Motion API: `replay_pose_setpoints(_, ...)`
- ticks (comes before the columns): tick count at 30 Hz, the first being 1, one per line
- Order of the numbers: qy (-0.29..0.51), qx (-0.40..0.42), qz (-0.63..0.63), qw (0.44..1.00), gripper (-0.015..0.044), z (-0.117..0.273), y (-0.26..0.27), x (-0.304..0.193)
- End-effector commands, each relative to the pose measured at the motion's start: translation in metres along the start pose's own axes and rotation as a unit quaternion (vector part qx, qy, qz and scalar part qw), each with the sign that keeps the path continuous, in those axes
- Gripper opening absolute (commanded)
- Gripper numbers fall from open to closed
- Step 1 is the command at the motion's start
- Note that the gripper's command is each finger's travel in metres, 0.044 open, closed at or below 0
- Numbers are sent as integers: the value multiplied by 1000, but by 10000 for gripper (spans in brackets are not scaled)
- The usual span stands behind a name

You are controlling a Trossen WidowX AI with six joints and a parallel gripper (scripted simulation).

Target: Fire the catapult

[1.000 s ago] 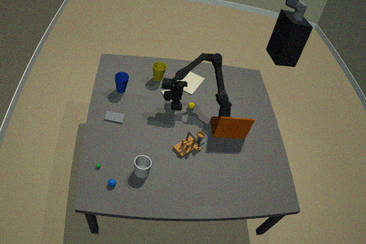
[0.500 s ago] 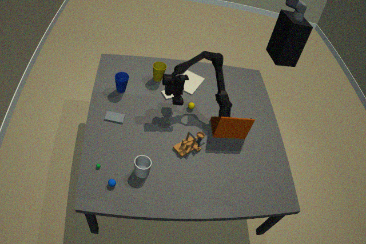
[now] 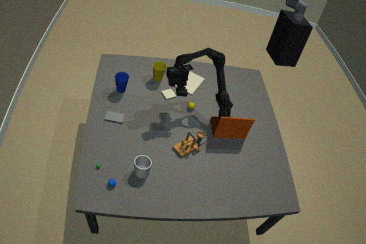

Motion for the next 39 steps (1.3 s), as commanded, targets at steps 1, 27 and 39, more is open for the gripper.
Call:
replay_pose_setpoints(1,7,8,17,1000,0,3,16,2)
replay_pose_setpoints(27,98,14,219,971,0,-12,192,-30)
replay_pose_setpoints(39,150,-19,287,946,0,-30,254,-73)
Point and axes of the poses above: the point midway between the two fingers, 35 mm back from their tips, its own z axis back along the fingers, its own y axis across the jaws, x = y × z, the point moved 7 cm from there along z, back along the fingers, and after that the axes turned 4 degrees about z, right-handed, at the moved point
